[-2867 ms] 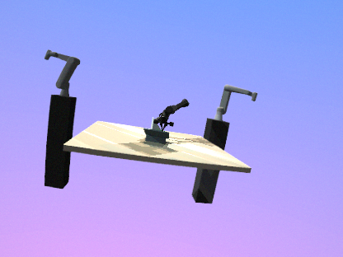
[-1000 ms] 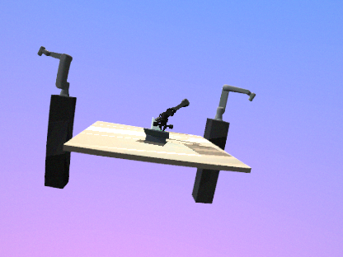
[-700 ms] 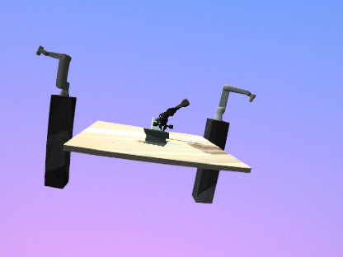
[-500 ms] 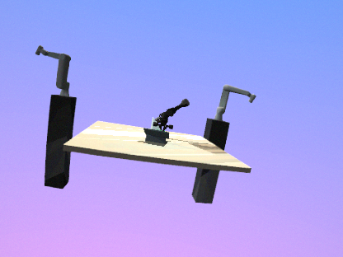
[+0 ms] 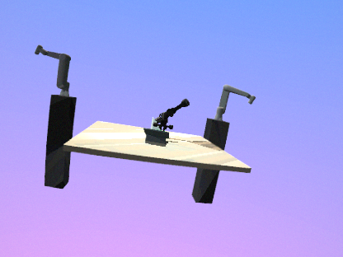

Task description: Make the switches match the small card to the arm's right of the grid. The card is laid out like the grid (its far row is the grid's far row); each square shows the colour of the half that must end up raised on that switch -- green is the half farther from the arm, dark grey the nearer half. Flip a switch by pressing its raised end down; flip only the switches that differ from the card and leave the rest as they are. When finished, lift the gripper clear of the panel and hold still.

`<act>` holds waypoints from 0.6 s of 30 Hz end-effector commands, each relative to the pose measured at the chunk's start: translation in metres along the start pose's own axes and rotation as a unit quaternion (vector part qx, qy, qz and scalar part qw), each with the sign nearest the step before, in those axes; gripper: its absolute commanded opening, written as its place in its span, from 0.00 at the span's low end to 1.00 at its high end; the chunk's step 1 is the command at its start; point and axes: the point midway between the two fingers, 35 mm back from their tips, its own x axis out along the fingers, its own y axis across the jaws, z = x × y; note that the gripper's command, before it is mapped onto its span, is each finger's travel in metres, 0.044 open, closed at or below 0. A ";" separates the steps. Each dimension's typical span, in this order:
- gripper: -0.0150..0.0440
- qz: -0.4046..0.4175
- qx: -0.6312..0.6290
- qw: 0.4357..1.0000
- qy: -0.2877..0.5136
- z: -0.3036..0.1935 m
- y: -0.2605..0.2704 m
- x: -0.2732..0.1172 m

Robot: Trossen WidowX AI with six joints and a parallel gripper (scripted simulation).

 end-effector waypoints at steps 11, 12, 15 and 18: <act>0.25 -0.003 0.003 1.000 0.013 0.003 -0.001 -0.064; 0.25 -0.003 0.003 1.000 0.013 0.003 -0.001 -0.064; 0.25 -0.004 0.003 1.000 0.013 0.006 -0.006 -0.064; 0.25 -0.004 0.003 1.000 0.013 0.018 -0.026 -0.064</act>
